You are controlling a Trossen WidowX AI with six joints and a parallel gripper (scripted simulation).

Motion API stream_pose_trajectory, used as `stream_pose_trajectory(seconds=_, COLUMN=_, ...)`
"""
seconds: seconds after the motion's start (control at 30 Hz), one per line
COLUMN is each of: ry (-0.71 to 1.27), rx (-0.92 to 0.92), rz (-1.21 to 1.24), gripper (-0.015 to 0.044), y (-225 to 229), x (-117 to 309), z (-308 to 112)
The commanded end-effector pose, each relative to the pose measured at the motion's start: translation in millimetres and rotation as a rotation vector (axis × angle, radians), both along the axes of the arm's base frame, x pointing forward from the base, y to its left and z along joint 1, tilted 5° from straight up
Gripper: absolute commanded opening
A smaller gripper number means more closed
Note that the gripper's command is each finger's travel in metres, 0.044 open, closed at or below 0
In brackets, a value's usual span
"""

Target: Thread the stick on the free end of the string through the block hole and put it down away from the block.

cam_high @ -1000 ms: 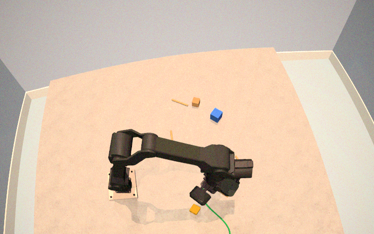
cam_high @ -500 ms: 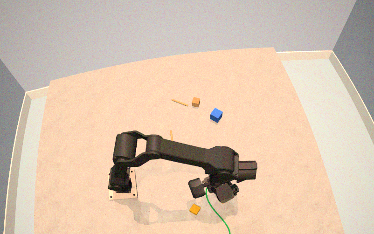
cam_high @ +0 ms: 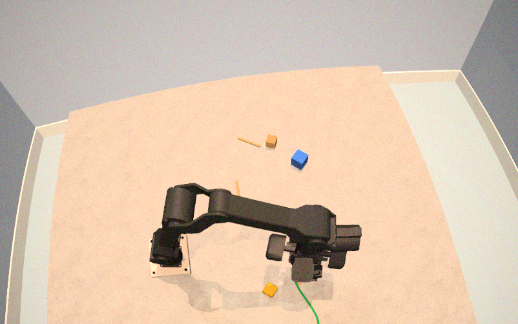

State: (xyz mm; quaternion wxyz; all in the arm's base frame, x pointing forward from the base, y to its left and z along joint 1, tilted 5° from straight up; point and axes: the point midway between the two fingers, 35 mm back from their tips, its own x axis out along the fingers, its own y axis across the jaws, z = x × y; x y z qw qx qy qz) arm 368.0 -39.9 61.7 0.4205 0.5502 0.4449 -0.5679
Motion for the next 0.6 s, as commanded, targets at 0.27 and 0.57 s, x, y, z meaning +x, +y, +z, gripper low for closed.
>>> stream_pose_trajectory(seconds=0.27, ry=0.008, rx=-0.012, rz=-0.357, gripper=0.0000, y=-3.3, x=7.6, z=-2.7)
stream_pose_trajectory(seconds=0.57, ry=0.007, rx=-0.012, rz=-0.354, gripper=0.0000, y=1.2, x=11.3, z=-2.6)
